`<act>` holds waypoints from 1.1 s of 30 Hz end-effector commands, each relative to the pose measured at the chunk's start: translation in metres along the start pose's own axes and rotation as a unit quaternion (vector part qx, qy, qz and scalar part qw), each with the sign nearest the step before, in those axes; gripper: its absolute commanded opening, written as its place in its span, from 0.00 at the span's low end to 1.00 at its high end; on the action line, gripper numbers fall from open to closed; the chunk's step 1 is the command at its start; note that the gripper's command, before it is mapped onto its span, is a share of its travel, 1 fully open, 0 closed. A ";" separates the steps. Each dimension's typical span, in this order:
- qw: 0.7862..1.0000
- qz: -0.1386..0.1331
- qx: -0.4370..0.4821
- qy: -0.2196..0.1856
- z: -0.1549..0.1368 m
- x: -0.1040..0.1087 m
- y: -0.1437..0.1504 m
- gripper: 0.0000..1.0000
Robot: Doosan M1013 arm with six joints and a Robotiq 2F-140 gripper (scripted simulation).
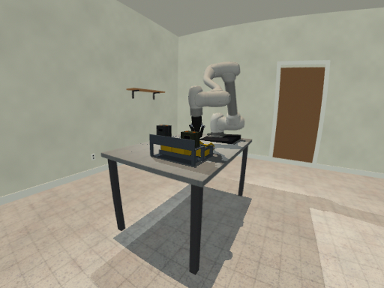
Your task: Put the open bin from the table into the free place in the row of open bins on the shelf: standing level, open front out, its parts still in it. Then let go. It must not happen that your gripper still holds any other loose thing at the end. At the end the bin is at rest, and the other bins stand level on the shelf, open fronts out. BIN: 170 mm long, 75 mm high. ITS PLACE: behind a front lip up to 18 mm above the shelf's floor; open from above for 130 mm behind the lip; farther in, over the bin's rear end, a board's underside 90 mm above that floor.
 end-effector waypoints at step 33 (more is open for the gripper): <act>1.000 -0.001 0.000 -0.011 -0.011 0.000 0.001 0.00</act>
Point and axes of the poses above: the point where the finger pads meet when closed, its own x axis back along the fingers, its own y axis across the jaws, z = x × y, the point moved 8 cm from there along x, back along the fingers, and after that the axes turned 5 degrees about -x, right-handed, at the moved point
